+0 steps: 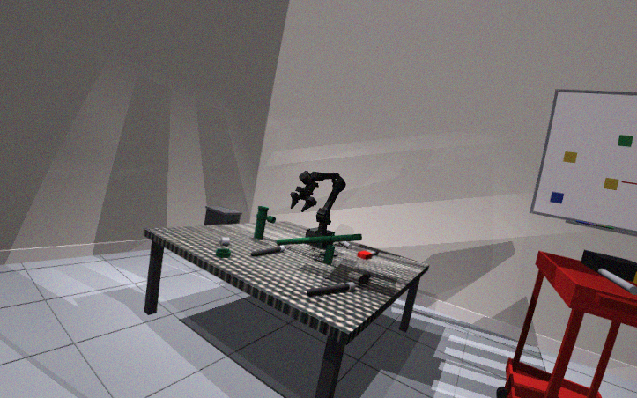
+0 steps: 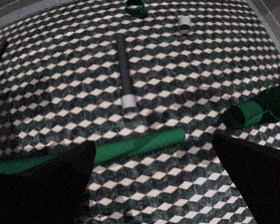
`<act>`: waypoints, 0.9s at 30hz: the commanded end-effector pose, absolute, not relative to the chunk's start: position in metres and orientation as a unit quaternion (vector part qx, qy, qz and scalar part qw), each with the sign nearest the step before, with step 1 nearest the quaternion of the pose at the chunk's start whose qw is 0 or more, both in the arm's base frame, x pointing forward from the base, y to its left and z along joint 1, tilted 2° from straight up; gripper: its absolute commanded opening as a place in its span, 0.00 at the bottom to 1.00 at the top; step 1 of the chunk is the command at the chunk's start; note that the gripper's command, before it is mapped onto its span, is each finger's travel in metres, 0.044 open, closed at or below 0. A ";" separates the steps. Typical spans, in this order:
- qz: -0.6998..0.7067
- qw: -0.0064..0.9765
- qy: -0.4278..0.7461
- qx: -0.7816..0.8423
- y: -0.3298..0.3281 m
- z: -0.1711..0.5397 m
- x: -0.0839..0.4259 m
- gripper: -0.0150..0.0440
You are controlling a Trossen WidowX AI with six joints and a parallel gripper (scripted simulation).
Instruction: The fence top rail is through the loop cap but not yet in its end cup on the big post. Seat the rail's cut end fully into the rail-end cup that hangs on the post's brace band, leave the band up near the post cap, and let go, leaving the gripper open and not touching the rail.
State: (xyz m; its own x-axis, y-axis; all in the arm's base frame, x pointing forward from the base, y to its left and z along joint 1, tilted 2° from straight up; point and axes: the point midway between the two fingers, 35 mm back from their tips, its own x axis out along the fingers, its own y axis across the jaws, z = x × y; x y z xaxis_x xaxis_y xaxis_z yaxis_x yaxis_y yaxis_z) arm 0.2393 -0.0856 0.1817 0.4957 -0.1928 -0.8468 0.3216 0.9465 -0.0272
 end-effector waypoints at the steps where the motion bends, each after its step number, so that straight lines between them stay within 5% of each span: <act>1: -0.113 0.856 0.504 0.014 -0.083 0.176 0.243 1.00; 9: 0.158 0.745 0.585 -0.278 -0.067 0.131 0.256 1.00; 16: 0.422 0.559 0.537 -0.471 -0.051 0.091 0.260 1.00; 27: 0.447 0.537 0.526 -0.484 -0.049 0.087 0.260 1.00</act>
State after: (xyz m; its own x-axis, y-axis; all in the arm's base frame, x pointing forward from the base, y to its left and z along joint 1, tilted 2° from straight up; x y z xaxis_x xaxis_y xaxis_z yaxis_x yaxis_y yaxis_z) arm 0.2566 -0.0499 0.0852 0.0454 -0.0301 -0.9985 -0.9826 0.1786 -0.0501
